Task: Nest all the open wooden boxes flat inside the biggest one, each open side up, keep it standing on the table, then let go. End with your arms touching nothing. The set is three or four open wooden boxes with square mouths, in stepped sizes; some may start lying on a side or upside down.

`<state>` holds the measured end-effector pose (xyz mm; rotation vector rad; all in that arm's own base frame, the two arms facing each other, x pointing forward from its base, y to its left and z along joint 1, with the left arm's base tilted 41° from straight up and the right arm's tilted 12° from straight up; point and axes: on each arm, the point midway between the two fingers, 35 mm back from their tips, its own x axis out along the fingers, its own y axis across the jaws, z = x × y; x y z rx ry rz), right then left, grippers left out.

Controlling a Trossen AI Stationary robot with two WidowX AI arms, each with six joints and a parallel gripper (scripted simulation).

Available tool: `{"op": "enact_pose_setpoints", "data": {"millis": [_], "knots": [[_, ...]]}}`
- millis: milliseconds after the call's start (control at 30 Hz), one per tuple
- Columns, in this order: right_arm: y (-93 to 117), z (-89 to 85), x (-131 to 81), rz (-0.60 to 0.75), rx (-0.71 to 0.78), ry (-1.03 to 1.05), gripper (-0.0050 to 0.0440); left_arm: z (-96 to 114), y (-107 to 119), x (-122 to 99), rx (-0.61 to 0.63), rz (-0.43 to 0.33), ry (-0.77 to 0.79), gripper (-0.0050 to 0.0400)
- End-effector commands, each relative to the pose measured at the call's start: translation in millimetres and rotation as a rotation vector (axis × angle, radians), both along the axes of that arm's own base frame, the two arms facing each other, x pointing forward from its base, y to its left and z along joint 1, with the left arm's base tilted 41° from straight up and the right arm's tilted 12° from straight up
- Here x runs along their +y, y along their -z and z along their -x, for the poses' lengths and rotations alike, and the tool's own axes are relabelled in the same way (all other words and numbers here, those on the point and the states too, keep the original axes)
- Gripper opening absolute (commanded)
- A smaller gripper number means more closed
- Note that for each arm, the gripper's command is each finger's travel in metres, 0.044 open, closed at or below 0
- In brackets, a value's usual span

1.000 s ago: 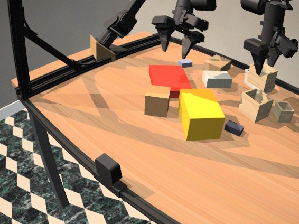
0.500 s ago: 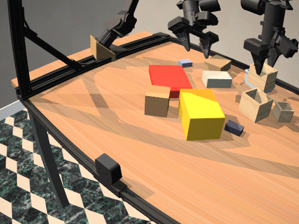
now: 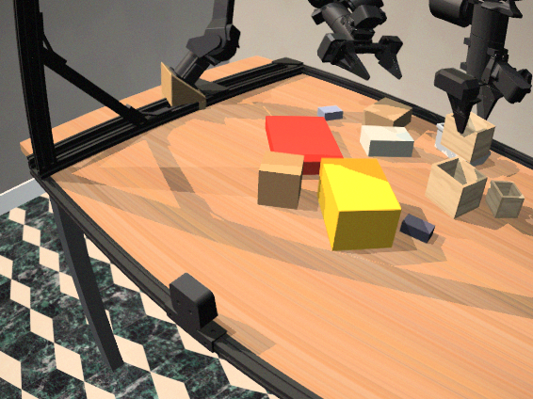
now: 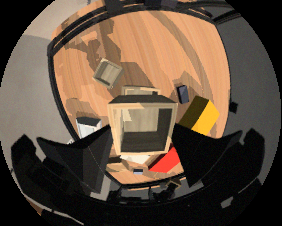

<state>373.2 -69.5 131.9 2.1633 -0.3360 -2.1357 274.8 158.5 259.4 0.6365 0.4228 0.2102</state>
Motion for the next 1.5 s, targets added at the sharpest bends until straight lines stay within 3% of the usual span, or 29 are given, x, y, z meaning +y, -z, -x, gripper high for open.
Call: {"op": "enact_pose_setpoints", "data": {"millis": [0,1233,1467], "knots": [[0.9,0.4,0.5,-0.002,0.002,0.005,0.0000,3.9,-2.4,0.9,-0.017,-0.047,0.017,0.0400],[35.5,0.2,-6.7,0.005,0.003,0.021,0.0000,3.9,-2.4,0.9,-0.017,-0.047,0.017,0.0400],[34.3,1.9,-6.2,0.005,0.003,0.020,0.0000,3.9,-2.4,0.9,-0.017,-0.047,0.017,0.0400]]}}
